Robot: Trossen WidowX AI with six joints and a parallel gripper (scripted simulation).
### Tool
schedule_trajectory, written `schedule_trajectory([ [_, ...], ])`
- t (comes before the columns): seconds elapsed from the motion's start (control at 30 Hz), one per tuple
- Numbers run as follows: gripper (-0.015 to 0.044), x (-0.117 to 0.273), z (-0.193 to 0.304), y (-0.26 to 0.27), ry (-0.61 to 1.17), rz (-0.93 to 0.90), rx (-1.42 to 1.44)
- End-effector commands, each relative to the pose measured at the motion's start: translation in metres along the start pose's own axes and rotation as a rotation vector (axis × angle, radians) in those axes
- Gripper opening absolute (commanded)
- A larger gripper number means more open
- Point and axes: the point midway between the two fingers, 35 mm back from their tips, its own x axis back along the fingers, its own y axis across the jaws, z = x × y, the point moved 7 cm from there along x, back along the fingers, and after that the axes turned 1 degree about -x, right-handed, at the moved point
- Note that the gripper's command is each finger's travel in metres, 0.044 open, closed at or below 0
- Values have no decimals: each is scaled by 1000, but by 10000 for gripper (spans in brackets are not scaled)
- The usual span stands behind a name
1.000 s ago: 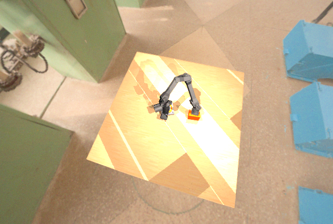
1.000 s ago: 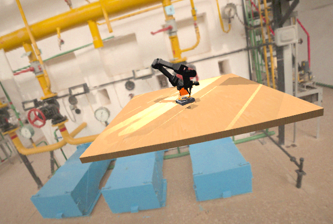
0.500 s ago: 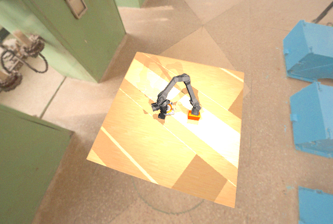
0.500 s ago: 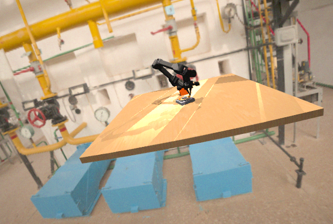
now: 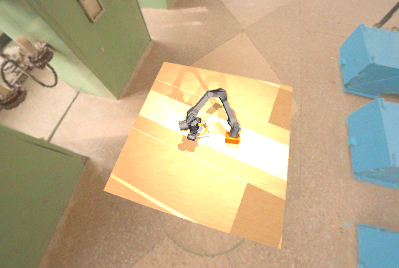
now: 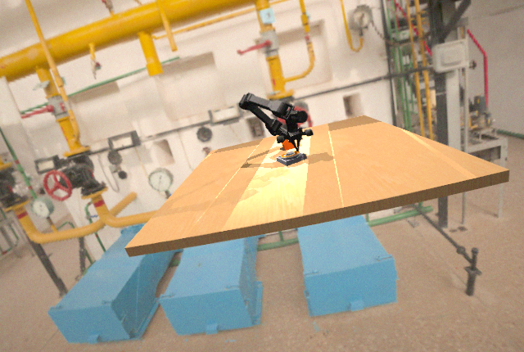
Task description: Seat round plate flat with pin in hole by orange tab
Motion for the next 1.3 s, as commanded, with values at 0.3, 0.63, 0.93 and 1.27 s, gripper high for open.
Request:
schedule_trajectory([
  [0.3, 0, -2, -10, -10, 6, 8, 7],
  [0.63, 0, 14, -13, -11, 6, 6, 7],
  [0.93, 0, 34, -12, -9, 4, 9, 17],
  [1.27, 0, 34, -12, -9, 4, 9, 17],
])
